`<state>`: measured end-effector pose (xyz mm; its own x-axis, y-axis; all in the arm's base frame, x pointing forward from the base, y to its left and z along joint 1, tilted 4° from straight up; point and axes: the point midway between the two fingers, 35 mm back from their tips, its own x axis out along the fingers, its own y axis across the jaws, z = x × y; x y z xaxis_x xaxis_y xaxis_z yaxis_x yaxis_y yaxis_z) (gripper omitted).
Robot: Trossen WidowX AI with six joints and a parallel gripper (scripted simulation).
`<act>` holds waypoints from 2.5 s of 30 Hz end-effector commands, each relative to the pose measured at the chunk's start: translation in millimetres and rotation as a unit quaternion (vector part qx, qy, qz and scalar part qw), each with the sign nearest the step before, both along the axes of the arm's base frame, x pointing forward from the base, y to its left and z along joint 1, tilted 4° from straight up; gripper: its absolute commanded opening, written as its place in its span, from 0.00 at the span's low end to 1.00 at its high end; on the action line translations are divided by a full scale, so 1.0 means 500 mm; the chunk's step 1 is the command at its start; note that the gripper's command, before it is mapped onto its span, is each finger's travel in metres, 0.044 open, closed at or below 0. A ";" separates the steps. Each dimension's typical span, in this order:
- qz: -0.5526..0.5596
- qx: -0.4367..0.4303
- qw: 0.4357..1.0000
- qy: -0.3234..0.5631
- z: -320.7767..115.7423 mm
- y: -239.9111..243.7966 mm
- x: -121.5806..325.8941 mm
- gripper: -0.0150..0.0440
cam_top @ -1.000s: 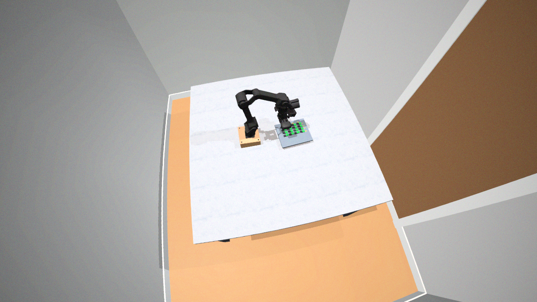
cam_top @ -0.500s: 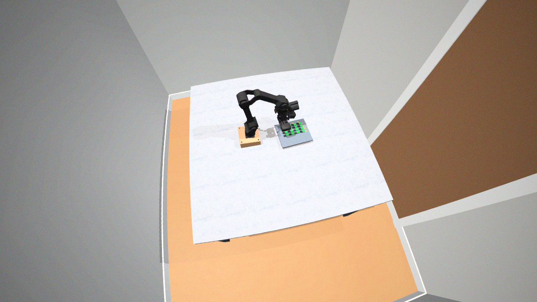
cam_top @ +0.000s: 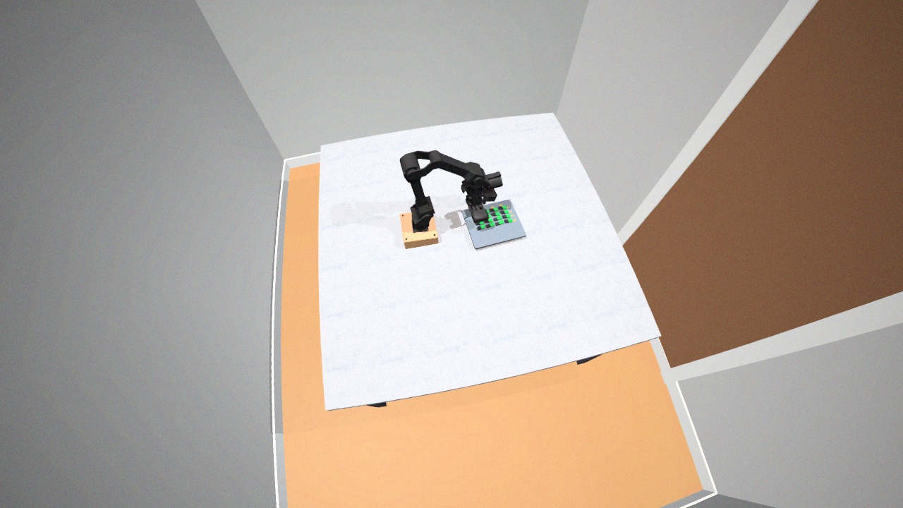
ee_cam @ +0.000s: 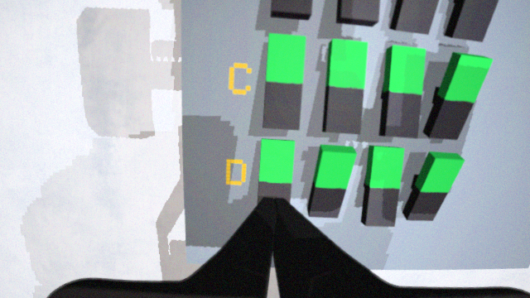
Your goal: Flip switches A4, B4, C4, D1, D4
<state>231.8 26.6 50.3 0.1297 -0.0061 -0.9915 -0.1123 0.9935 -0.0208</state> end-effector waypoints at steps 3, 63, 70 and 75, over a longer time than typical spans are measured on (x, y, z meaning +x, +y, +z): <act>-0.001 -0.002 1.000 0.002 -0.003 -0.002 -0.002 0.25; -0.001 -0.002 1.000 0.002 -0.015 -0.002 -0.001 0.25; -0.001 -0.002 1.000 0.002 -0.016 -0.002 -0.001 0.25; -0.001 -0.002 1.000 0.007 0.050 0.001 -0.001 0.25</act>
<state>226.4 25.9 49.3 0.0948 -0.0106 -0.9954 -0.1133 0.9933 -0.0213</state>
